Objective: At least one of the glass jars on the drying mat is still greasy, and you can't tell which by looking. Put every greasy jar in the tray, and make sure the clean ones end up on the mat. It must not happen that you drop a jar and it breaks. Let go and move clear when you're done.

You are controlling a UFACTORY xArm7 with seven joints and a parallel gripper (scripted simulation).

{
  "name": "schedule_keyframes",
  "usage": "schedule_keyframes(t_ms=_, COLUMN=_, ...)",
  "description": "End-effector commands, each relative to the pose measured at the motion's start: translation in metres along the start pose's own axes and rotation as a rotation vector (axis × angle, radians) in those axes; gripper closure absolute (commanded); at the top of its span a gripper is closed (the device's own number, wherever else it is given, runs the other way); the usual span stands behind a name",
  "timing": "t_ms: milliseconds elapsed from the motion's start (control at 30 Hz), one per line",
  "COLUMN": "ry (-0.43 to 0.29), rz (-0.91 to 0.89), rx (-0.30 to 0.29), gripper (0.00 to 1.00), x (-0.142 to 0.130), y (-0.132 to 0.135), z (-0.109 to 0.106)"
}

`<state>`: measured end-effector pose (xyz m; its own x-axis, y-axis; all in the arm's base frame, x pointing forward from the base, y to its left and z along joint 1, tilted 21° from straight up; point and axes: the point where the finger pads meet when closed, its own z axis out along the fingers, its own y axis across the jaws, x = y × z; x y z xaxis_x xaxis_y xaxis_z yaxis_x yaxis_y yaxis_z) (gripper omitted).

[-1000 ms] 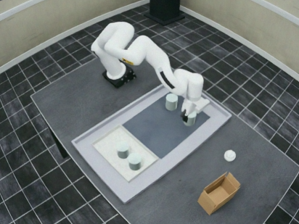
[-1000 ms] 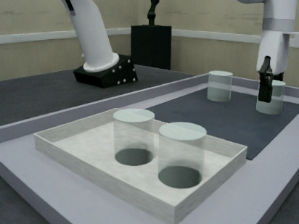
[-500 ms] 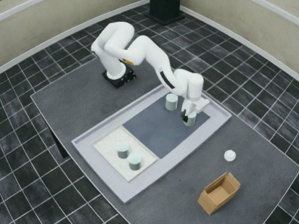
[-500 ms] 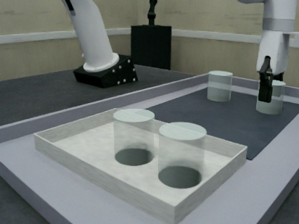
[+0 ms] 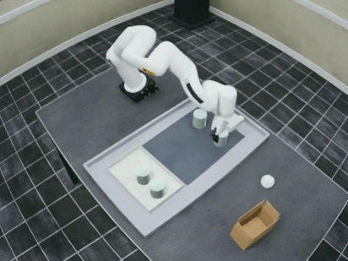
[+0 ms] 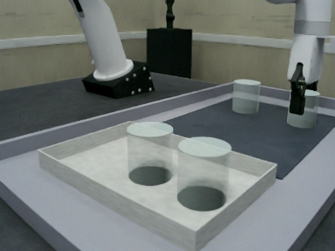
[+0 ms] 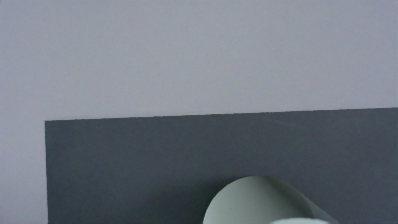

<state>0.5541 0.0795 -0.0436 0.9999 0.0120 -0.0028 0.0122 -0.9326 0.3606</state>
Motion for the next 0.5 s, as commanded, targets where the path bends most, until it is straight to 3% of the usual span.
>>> schedule_keyframes(t_ms=0, ry=0.005, rz=0.000, rx=0.002, gripper=0.30, x=0.0018, y=-0.0010, z=-0.0027)
schedule_keyframes(t_ms=467, ry=0.005, rz=0.000, rx=0.002, gripper=0.33, x=0.0018, y=-0.0010, z=-0.0027)
